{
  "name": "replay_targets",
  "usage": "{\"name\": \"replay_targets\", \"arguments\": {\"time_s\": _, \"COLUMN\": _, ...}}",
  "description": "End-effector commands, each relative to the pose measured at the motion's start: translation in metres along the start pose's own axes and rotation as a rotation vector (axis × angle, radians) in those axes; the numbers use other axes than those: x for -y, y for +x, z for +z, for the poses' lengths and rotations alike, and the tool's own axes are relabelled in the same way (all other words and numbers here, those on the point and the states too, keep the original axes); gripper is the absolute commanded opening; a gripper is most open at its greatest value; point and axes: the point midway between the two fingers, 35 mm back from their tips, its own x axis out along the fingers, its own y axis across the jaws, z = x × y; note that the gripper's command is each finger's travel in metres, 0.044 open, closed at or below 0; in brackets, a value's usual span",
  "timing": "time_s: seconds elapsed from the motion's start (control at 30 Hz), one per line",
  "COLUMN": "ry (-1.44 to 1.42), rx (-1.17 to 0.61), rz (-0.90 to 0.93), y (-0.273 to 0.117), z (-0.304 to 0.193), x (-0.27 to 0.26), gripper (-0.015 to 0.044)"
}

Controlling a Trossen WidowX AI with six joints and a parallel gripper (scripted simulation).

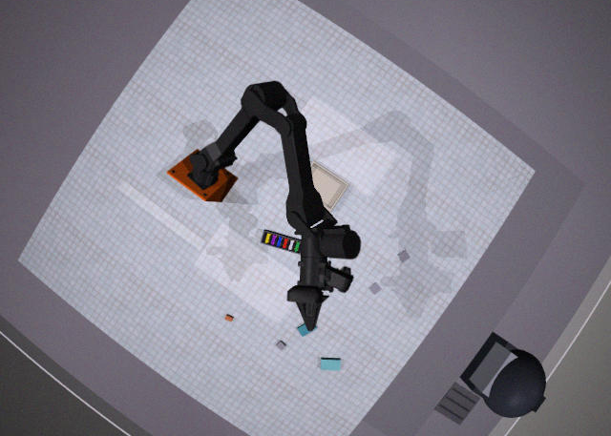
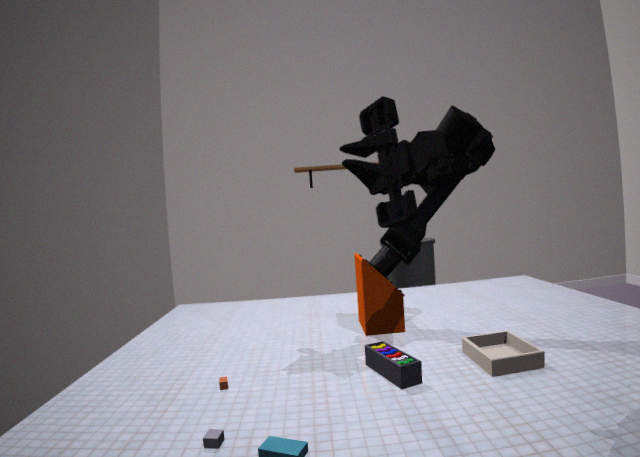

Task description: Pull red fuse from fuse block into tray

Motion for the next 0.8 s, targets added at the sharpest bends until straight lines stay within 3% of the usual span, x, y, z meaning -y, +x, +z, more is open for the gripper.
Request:
{"name": "replay_targets", "arguments": {"time_s": 0.0, "ry": 0.2, "rx": -0.136, "rz": 0.338, "y": 0.003, "z": -0.037, "x": -0.073, "gripper": 0.0069}}
{"name": "replay_targets", "arguments": {"time_s": 0.27, "ry": 0.592, "rx": -0.584, "rz": 0.76, "y": -0.04, "z": -0.098, "x": -0.166, "gripper": 0.0069}}
{"name": "replay_targets", "arguments": {"time_s": 0.43, "ry": 0.885, "rx": -1.031, "rz": 0.916, "y": -0.09, "z": -0.129, "x": -0.205, "gripper": 0.0069}}
{"name": "replay_targets", "arguments": {"time_s": 0.57, "ry": 1.125, "rx": -1.466, "rz": 0.939, "y": -0.135, "z": -0.143, "x": -0.222, "gripper": 0.0069}}
{"name": "replay_targets", "arguments": {"time_s": 0.63, "ry": 1.168, "rx": -1.55, "rz": 0.932, "y": -0.143, "z": -0.144, "x": -0.223, "gripper": 0.0069}}
{"name": "replay_targets", "arguments": {"time_s": 0.77, "ry": 1.169, "rx": -1.552, "rz": 0.932, "y": -0.14, "z": -0.14, "x": -0.224, "gripper": 0.0069}}
